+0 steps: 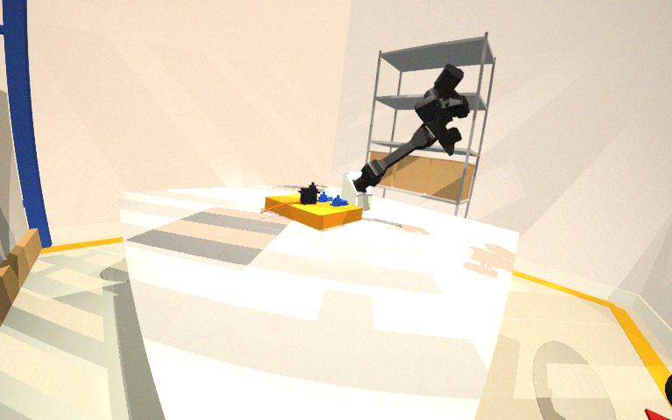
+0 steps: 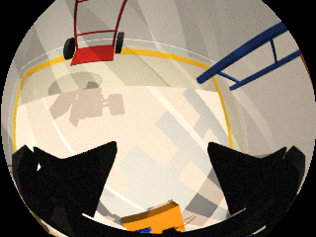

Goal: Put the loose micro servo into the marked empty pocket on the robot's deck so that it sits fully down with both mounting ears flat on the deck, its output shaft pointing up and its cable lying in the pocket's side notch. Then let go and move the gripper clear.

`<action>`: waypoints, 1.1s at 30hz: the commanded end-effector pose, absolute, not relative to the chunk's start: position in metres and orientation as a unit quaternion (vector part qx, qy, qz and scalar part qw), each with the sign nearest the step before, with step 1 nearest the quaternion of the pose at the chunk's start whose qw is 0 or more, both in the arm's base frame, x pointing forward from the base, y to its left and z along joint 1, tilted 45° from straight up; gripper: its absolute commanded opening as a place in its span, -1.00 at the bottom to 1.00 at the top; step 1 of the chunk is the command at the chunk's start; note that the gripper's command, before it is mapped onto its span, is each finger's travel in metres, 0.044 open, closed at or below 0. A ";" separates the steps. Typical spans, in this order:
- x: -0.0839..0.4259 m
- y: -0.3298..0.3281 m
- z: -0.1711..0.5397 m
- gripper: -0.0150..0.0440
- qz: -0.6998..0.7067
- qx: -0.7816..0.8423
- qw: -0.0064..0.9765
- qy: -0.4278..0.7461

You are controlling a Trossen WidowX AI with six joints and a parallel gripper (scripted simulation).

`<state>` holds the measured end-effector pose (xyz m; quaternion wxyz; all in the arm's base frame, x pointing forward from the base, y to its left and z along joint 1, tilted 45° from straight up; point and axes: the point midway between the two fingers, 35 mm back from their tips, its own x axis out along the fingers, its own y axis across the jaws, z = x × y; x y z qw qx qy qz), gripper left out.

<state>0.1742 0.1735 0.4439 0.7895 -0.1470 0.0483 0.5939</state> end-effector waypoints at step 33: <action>0.297 0.132 0.320 1.00 0.483 -0.042 0.822 0.298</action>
